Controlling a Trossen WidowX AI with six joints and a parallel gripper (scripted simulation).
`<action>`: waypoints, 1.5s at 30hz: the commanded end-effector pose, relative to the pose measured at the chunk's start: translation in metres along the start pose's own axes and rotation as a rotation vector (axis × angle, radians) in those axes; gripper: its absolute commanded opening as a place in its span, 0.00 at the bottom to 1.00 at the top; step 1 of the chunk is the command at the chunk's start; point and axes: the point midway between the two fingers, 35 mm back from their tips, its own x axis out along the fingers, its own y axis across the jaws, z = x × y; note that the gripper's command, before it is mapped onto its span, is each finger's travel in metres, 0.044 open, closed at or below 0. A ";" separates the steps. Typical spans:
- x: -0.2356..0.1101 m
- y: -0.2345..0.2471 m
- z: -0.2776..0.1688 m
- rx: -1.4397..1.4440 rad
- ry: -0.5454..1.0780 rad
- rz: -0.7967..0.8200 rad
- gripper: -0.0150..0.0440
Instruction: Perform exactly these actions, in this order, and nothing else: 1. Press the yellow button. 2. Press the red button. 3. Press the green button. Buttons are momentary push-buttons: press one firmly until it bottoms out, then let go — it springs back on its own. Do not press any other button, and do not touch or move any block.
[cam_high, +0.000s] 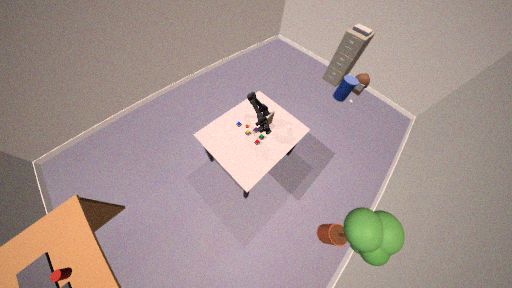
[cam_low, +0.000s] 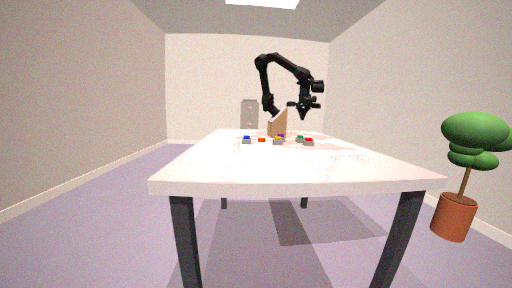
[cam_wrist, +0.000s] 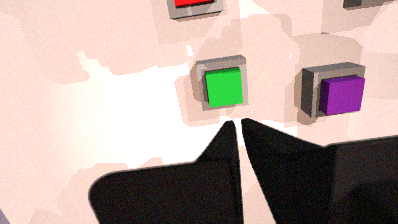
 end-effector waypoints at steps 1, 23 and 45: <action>0.004 -0.002 -0.005 0.021 0.003 0.008 0.29; 0.083 -0.003 -0.005 0.021 0.002 0.005 0.29; 0.097 -0.003 -0.005 0.021 0.002 0.004 0.29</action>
